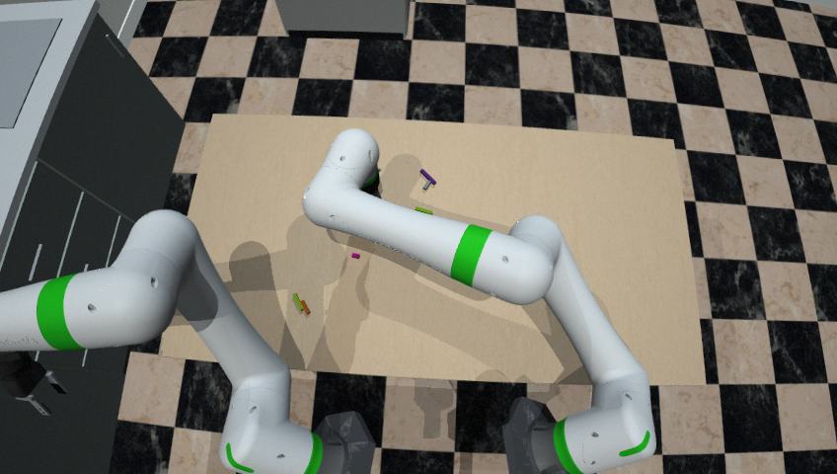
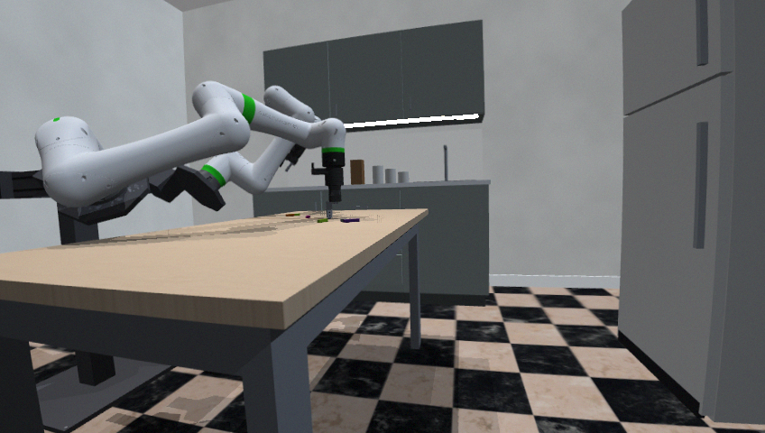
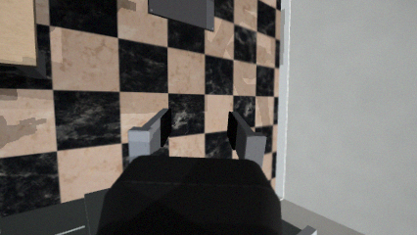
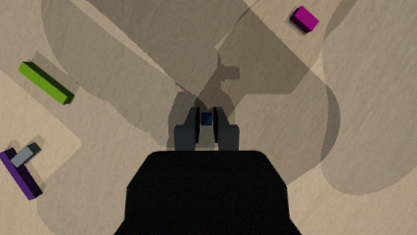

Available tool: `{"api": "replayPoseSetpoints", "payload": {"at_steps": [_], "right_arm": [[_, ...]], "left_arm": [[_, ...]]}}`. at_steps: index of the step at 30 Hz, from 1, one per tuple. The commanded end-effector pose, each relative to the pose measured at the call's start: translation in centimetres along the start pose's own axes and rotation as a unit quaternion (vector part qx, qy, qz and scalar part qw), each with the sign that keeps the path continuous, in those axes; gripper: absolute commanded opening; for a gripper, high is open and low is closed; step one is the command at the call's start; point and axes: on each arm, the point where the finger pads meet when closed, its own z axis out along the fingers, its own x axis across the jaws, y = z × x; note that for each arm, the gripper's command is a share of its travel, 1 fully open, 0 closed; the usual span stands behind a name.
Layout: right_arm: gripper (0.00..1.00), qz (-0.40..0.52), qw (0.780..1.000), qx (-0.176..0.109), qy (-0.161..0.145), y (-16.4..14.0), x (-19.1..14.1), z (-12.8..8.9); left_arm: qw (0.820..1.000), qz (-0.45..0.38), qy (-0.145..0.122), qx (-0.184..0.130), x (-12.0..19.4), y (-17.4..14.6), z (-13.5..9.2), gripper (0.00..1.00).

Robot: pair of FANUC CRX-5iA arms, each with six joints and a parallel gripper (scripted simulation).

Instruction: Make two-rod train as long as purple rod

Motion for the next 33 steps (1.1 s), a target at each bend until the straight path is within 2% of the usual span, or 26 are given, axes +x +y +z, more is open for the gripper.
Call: {"api": "replayPoseSetpoints", "payload": {"at_steps": [1, 4, 5, 7, 8, 22, 26, 33], "right_arm": [[0.42, 0.0, 1.0, -0.001, 0.0, 0.1, 0.0, -0.2], [0.42, 0.0, 1.0, -0.001, 0.0, 0.1, 0.0, -0.2], [0.48, 0.0, 1.0, -0.001, 0.0, 0.1, 0.0, -0.2], [0.48, 0.0, 1.0, -0.001, 0.0, 0.1, 0.0, -0.2], [0.54, 0.0, 1.0, -0.001, 0.0, 0.1, 0.0, -0.2], [0.54, 0.0, 1.0, -0.001, 0.0, 0.1, 0.0, -0.4], [0.54, 0.0, 1.0, -0.001, 0.0, 0.1, 0.0, -1.7], [0.54, 0.0, 1.0, -0.001, 0.0, 0.1, 0.0, -5.6]], "left_arm": [[1.0, 0.0, 0.0, -0.001, 0.0, 0.0, -0.1, 1.0], [1.0, 0.0, 0.0, -0.001, 0.0, 0.0, -0.1, 1.0], [1.0, 0.0, 0.0, -0.001, 0.0, 0.0, -0.1, 1.0], [1.0, 0.0, 0.0, -0.001, 0.0, 0.0, -0.1, 1.0], [1.0, 0.0, 0.0, -0.001, 0.0, 0.0, -0.1, 1.0], [1.0, 0.0, 0.0, -0.001, 0.0, 0.0, -0.1, 1.0], [1.0, 0.0, 0.0, -0.001, 0.0, 0.0, -0.1, 1.0], [1.0, 0.0, 0.0, -0.001, 0.0, 0.0, -0.1, 1.0]]}}
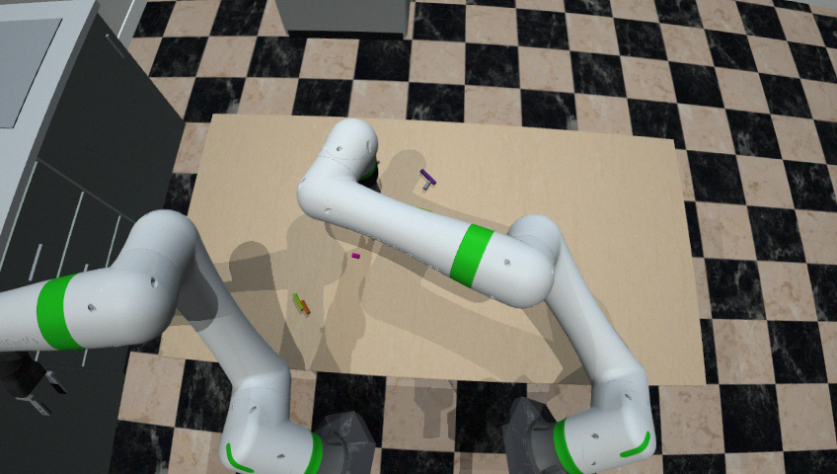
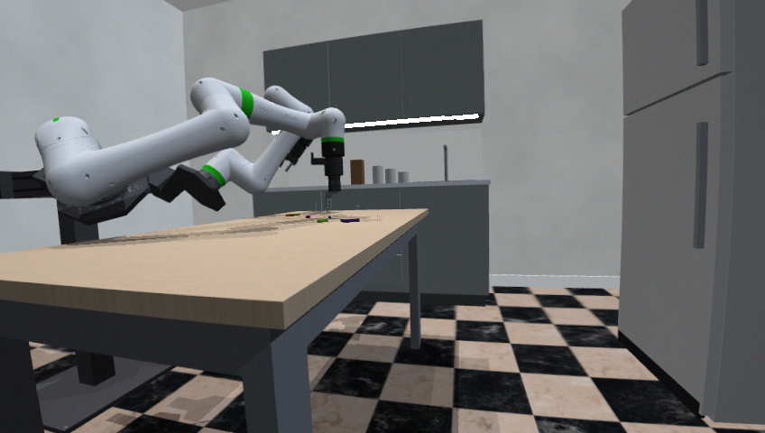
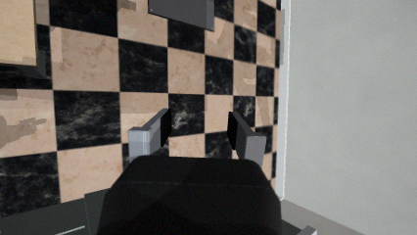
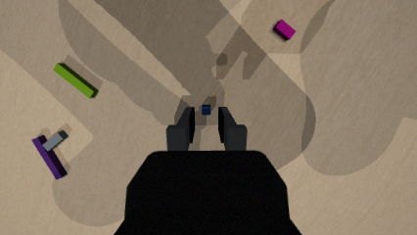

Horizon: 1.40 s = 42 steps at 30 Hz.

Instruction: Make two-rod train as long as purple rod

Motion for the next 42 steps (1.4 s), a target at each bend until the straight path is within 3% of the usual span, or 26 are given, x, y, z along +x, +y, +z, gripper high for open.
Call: {"api": "replayPoseSetpoints", "payload": {"at_steps": [1, 10, 17, 18, 42], "right_arm": [[0.54, 0.0, 1.0, -0.001, 0.0, 0.1, 0.0, -2.1], [0.54, 0.0, 1.0, -0.001, 0.0, 0.1, 0.0, -4.6], [0.54, 0.0, 1.0, -0.001, 0.0, 0.1, 0.0, -5.1], [1.0, 0.0, 1.0, -0.001, 0.0, 0.1, 0.0, -5.1], [1.0, 0.004, 1.0, -0.001, 0.0, 0.1, 0.0, -5.1]], "left_arm": [[1.0, 0.0, 0.0, -0.001, 0.0, 0.0, -0.1, 1.0], [1.0, 0.0, 0.0, -0.001, 0.0, 0.0, -0.1, 1.0], [1.0, 0.0, 0.0, -0.001, 0.0, 0.0, -0.1, 1.0], [1.0, 0.0, 0.0, -0.001, 0.0, 0.0, -0.1, 1.0], [1.0, 0.0, 0.0, -0.001, 0.0, 0.0, -0.1, 1.0]]}}
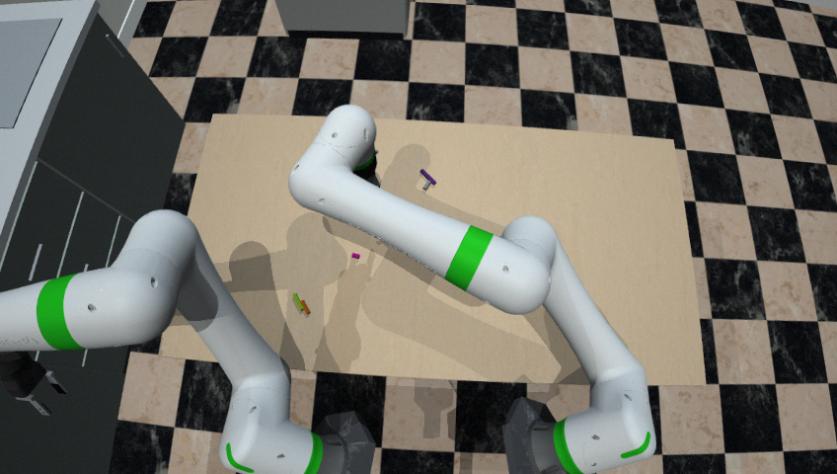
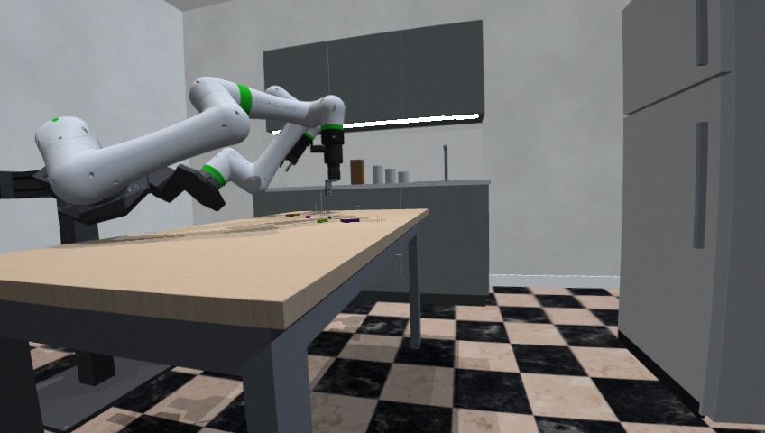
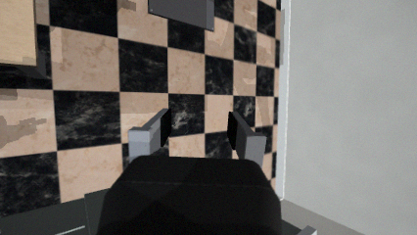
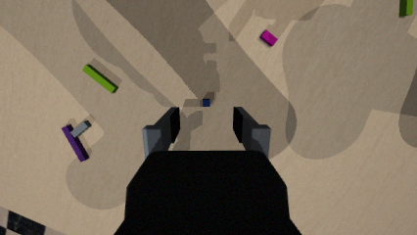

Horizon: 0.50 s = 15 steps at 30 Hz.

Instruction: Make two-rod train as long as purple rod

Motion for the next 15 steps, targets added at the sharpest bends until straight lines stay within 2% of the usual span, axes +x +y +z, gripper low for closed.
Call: {"api": "replayPoseSetpoints", "payload": {"at_steps": [1, 4, 10, 12, 15], "right_arm": [[1.0, 0.008, 1.0, -0.001, 0.0, 0.1, -0.1, -0.2], [1.0, 0.038, 0.999, -0.001, 0.0, 0.1, -0.4, -0.2], [1.0, 0.154, 0.988, -0.002, -0.001, 0.0, -1.6, -0.1], [1.0, 0.154, 0.988, -0.002, -0.001, 0.0, -1.6, -0.1], [1.0, 0.227, 0.974, -0.002, -0.001, 0.0, -2.3, -0.1]], "left_arm": [[1.0, 0.0, 0.0, -0.001, 0.0, 0.0, -0.1, 1.0], [1.0, 0.0, 0.0, -0.001, 0.0, 0.0, -0.1, 1.0], [1.0, 0.0, 0.0, -0.001, 0.0, 0.0, -0.1, 1.0], [1.0, 0.0, 0.0, -0.001, 0.0, 0.0, -0.1, 1.0], [1.0, 0.0, 0.0, -0.001, 0.0, 0.0, -0.1, 1.0]]}}
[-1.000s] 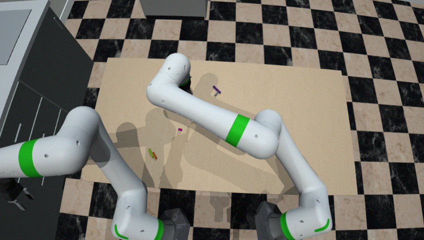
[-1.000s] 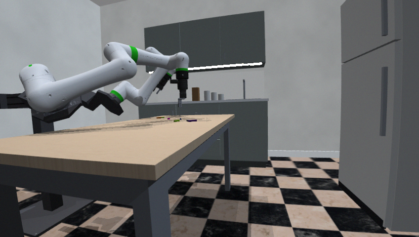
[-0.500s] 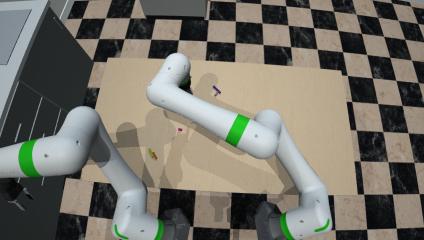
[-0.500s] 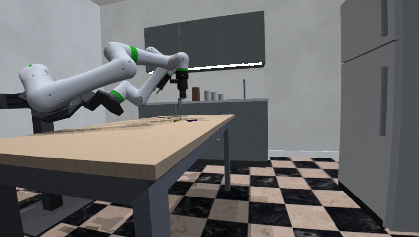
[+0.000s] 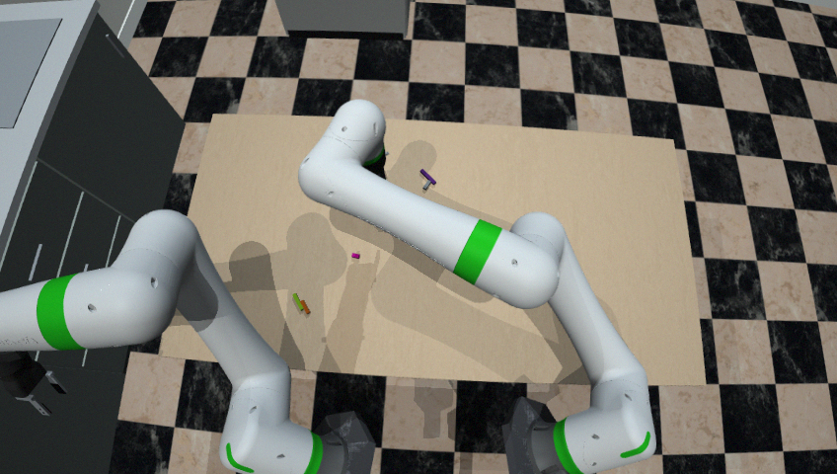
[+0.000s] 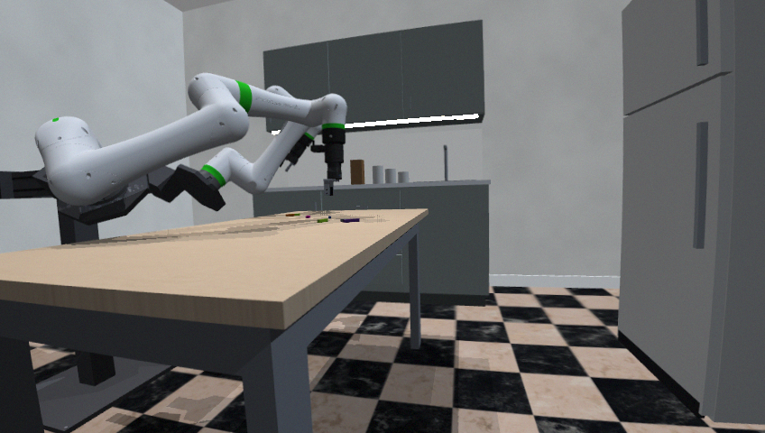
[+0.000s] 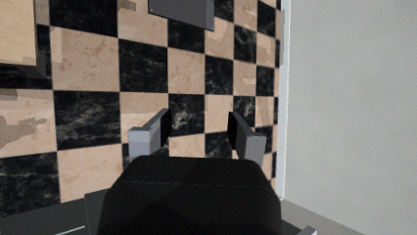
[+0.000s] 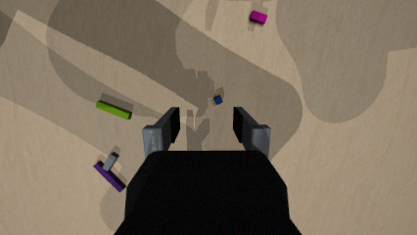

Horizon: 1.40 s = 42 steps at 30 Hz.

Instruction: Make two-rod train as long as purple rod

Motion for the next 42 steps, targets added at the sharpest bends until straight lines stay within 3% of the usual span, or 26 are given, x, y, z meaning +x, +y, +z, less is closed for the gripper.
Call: {"api": "replayPoseSetpoints", "payload": {"at_steps": [1, 14, 15, 21, 29, 31, 32, 42], "right_arm": [[1.0, 0.083, 0.996, -0.01, 0.005, 0.2, -0.8, -0.1], [1.0, 0.257, 0.966, -0.009, 0.006, 0.8, -2.7, 0.2], [1.0, 0.302, 0.953, -0.009, 0.006, 0.9, -3.3, 0.2], [1.0, 0.386, 0.923, -0.009, 0.007, 1.1, -4.4, 0.4], [1.0, 0.5, 0.866, -0.008, 0.008, 1.4, -6.1, 0.7], [1.0, 0.5, 0.866, -0.008, 0.008, 1.4, -6.1, 0.7], [1.0, 0.54, 0.842, -0.007, 0.008, 1.4, -6.8, 0.9], [1.0, 0.663, 0.749, -0.005, 0.009, 1.5, -9.2, 1.3]], "left_arm": [[1.0, 0.0, 0.0, -0.001, 0.0, 0.0, -0.1, 1.0], [1.0, 0.0, 0.0, -0.001, 0.0, 0.0, -0.1, 1.0], [1.0, 0.0, 0.0, -0.001, 0.0, 0.0, -0.1, 1.0], [1.0, 0.0, 0.0, -0.001, 0.0, 0.0, -0.1, 1.0], [1.0, 0.0, 0.0, -0.001, 0.0, 0.0, -0.1, 1.0], [1.0, 0.0, 0.0, -0.001, 0.0, 0.0, -0.1, 1.0], [1.0, 0.0, 0.0, -0.001, 0.0, 0.0, -0.1, 1.0], [1.0, 0.0, 0.0, -0.001, 0.0, 0.0, -0.1, 1.0]]}}
